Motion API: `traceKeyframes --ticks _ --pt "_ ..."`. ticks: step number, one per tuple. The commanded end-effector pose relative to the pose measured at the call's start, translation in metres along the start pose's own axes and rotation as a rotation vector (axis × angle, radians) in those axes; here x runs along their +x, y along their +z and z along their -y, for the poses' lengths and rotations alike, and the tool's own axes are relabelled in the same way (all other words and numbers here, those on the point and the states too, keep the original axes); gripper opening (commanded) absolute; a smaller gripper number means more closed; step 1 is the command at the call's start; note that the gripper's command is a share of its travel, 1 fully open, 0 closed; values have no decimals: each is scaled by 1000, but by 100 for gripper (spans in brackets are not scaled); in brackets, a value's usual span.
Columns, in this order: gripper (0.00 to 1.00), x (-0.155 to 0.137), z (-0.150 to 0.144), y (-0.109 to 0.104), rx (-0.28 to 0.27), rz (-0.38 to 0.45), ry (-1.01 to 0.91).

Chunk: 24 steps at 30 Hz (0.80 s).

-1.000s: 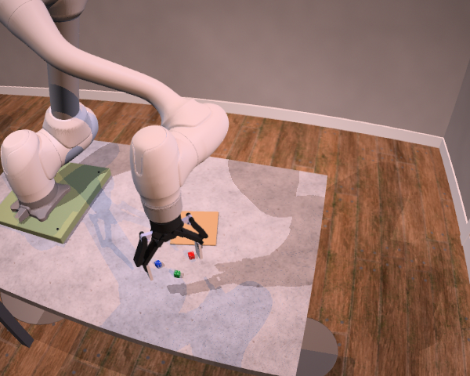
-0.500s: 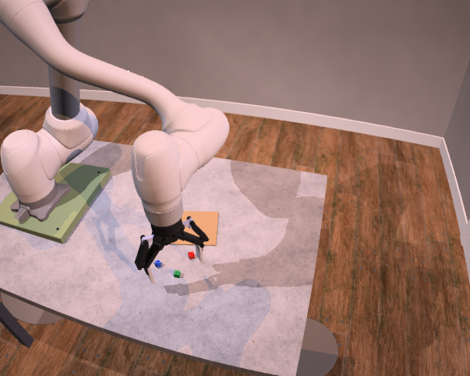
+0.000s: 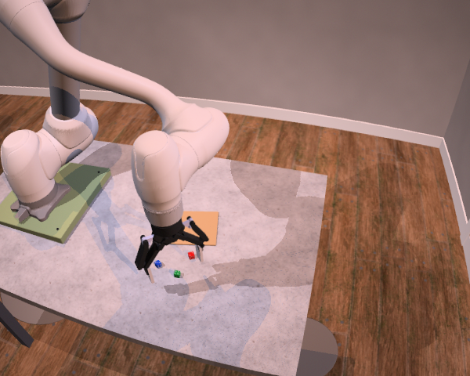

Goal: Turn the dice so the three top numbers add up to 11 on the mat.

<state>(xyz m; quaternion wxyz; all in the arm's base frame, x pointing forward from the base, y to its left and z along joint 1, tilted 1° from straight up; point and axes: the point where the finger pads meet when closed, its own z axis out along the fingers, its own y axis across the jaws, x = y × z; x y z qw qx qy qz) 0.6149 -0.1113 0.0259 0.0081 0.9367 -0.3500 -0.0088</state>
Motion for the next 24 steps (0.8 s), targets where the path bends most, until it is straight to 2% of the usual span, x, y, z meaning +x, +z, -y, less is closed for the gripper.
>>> traceKeyframes --ticks 1,16,24 --pt "100 -1 2 2 -1 -1 0" --pt "100 -2 1 2 -1 -1 0" --pt "100 -14 -6 2 -1 -1 0"
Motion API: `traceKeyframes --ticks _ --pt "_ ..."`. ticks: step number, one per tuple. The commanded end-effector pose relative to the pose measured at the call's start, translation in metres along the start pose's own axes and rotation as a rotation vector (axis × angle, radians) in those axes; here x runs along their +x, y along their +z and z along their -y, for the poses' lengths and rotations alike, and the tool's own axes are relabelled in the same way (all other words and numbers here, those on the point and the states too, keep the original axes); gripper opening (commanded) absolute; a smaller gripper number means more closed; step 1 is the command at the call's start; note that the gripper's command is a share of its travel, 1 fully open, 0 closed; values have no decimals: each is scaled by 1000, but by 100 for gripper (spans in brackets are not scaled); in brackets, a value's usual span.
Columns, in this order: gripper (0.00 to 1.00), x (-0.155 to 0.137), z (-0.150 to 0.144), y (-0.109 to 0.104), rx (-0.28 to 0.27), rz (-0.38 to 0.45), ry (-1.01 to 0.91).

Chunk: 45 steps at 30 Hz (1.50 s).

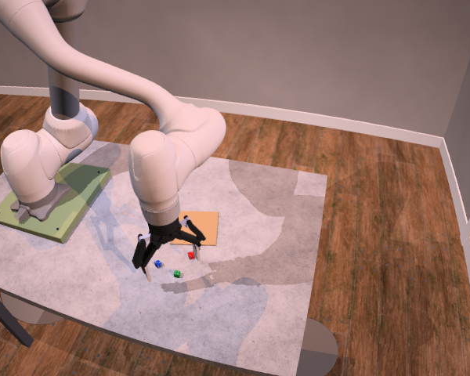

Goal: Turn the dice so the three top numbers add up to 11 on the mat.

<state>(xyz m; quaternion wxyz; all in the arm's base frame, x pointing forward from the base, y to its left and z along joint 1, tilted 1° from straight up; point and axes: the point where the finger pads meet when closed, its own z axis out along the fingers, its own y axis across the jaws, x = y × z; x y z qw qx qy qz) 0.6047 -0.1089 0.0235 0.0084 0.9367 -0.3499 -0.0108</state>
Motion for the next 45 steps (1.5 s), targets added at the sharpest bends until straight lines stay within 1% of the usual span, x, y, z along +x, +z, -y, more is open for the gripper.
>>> traceKeyframes --ticks 1,8,13,45 --pt "100 -9 -3 0 0 -5 0" --pt "100 -39 -21 0 0 -5 0" --pt "100 -51 -28 0 0 -5 0" --pt "100 -52 -28 0 0 -5 0"
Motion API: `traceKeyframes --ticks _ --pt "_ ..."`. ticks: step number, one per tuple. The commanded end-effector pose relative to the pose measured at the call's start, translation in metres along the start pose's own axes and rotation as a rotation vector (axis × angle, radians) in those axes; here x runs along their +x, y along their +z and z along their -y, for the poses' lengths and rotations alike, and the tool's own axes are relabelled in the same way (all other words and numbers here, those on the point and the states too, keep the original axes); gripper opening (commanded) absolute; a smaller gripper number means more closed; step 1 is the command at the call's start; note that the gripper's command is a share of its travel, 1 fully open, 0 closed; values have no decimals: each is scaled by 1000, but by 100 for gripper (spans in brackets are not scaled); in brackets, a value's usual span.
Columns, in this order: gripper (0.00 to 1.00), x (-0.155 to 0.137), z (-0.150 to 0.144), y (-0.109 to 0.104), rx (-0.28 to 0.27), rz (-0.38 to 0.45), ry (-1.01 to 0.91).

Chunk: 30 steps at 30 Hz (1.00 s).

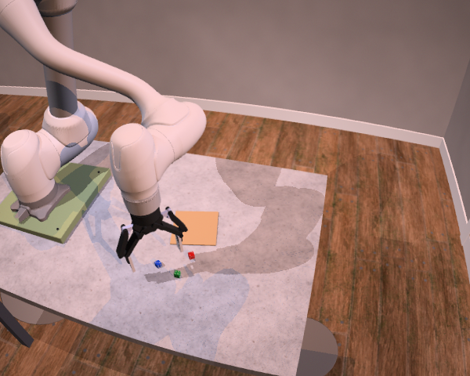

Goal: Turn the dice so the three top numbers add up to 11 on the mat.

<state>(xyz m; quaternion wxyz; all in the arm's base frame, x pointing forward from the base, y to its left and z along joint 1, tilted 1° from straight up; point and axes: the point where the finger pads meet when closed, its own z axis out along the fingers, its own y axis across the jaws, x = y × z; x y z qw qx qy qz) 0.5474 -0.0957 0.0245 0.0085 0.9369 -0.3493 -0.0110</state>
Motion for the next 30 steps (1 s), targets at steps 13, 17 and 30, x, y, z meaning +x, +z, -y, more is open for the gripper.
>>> traceKeyframes --ticks 13,17,30 --pt "100 1 1 0 1 -5 1" --pt "100 3 13 0 1 -5 1" --pt "100 17 88 -1 1 -5 1"
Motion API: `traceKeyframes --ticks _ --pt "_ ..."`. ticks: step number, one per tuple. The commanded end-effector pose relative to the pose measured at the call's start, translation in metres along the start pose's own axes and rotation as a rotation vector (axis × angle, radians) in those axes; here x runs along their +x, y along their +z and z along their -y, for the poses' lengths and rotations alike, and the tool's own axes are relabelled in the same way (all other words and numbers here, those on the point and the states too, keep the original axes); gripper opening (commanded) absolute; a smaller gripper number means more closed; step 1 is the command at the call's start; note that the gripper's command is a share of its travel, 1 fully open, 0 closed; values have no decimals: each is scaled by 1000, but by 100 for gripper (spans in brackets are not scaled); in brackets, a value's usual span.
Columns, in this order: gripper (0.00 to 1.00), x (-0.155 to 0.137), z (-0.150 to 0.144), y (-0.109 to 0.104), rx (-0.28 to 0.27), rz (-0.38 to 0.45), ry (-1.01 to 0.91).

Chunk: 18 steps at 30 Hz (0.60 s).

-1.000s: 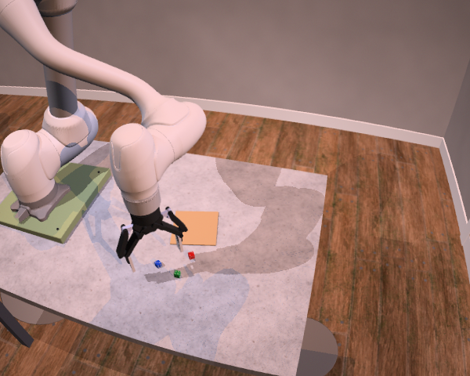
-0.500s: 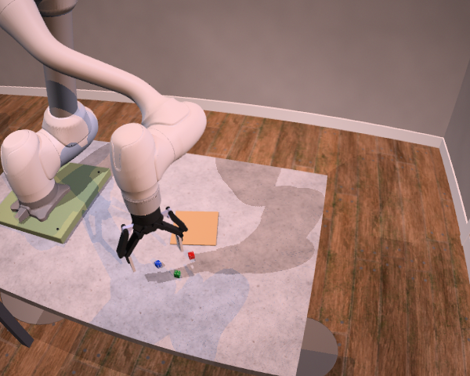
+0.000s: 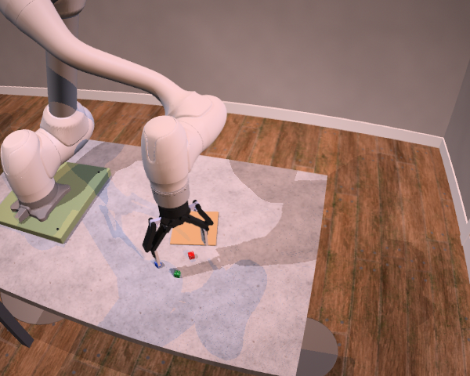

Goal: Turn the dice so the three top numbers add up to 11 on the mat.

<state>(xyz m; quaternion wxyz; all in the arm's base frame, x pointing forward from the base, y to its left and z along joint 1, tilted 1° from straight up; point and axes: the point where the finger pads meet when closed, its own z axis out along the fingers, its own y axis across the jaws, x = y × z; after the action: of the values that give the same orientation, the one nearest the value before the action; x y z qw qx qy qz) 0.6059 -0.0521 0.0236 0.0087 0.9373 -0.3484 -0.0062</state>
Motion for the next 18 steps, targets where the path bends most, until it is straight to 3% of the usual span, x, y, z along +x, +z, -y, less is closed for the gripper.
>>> traceKeyframes --ticks 1,18 --pt "100 2 21 0 -2 5 3" --pt "100 4 28 0 -2 5 3"
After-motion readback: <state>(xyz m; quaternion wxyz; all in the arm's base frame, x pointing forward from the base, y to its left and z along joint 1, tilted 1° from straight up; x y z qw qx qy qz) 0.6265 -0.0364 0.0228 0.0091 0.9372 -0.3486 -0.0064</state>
